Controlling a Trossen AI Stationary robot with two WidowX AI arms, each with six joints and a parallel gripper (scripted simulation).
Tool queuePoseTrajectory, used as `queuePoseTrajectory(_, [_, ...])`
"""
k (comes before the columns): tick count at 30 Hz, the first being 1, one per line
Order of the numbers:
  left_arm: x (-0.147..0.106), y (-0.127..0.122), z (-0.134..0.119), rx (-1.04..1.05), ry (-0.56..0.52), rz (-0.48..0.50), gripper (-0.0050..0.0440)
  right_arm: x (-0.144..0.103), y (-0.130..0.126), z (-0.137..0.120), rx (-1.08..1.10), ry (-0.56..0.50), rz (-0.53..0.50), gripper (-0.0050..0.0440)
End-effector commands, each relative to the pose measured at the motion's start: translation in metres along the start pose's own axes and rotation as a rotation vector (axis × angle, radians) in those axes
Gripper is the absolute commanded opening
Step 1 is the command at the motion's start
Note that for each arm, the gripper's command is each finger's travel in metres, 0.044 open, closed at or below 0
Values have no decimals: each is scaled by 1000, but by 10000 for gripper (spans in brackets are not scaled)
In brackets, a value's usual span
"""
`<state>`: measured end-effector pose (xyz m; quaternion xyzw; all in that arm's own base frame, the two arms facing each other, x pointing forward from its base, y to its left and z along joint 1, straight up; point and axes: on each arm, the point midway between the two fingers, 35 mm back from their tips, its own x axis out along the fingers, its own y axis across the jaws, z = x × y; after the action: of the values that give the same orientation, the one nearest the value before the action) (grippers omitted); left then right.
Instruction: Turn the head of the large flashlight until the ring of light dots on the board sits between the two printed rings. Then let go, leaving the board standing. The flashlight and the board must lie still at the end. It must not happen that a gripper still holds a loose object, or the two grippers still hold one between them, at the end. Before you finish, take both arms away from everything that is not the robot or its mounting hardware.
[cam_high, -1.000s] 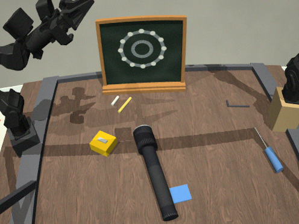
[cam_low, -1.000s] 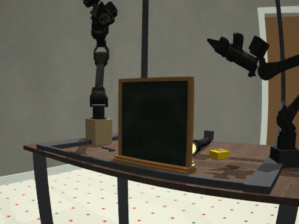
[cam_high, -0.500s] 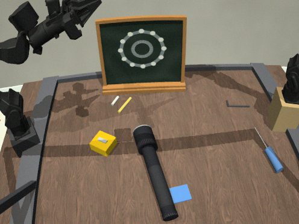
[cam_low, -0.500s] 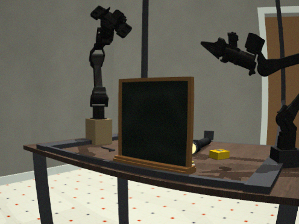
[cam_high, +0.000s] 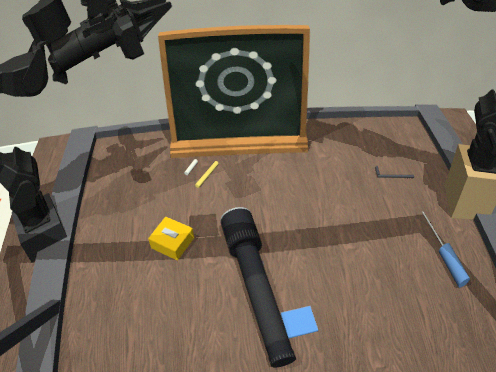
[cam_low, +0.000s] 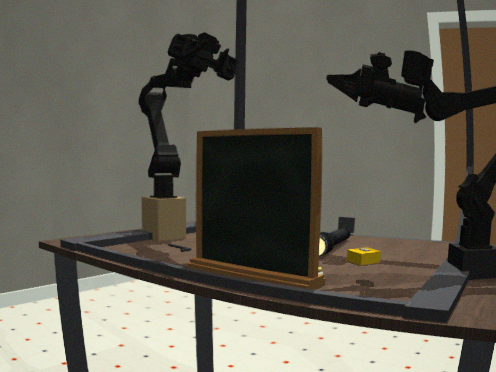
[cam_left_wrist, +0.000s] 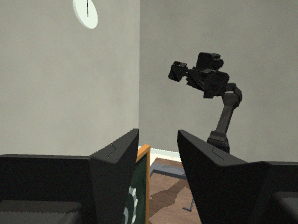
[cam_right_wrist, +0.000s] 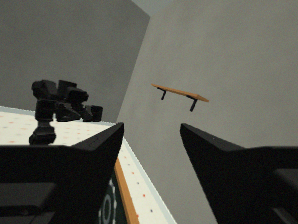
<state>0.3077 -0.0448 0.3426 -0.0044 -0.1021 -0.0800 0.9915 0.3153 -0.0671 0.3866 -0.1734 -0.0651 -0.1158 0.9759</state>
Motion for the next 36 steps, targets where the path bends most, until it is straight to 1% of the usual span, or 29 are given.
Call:
queuePoseTrajectory(1, [1,15,6,3,18,54,154,-7,25,-8,116,9,70,276])
queuePoseTrajectory(10, [-2,44,-7,11,118,158,154,-25,78,-31,348,68,215,276])
queuePoseTrajectory(16, [-3,48,-10,11,138,170,154,-28,85,-32,389,74,236,276])
queuePoseTrajectory(19, [-2,45,-9,11,128,161,154,-26,79,-29,364,65,219,276])
queuePoseTrajectory(21, [-2,46,-8,11,125,163,154,-26,81,-31,360,71,224,276])
queuePoseTrajectory(22, [-3,46,-8,11,125,164,440,-26,81,-31,360,71,224,276])
queuePoseTrajectory(36, [-3,46,-11,11,134,165,440,-24,80,-31,357,70,222,276])
